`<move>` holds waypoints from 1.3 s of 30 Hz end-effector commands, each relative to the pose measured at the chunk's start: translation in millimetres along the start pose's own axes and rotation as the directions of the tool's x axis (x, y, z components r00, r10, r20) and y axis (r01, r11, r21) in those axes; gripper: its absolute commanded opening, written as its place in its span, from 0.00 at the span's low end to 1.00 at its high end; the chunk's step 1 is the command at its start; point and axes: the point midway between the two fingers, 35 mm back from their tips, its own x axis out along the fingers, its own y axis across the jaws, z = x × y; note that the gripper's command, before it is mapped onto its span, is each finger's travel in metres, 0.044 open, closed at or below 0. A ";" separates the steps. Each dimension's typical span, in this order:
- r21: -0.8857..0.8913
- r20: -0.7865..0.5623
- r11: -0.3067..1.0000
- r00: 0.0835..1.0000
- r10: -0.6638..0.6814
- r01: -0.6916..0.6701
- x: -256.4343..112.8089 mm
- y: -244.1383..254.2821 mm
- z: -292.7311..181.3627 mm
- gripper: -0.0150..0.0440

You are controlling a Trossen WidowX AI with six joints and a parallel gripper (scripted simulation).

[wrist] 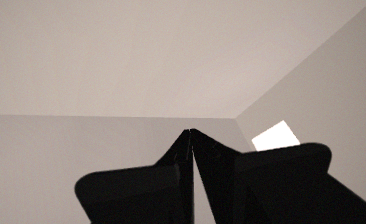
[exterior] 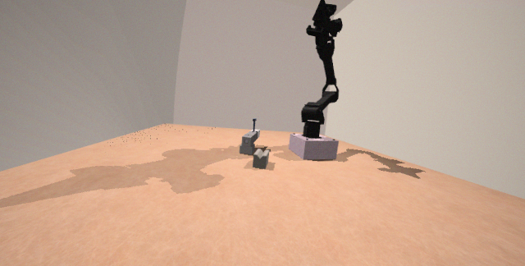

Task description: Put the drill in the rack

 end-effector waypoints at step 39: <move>0.306 0.274 0.311 -0.396 0.877 0.900 -203.6 419.8 -128.7 0.25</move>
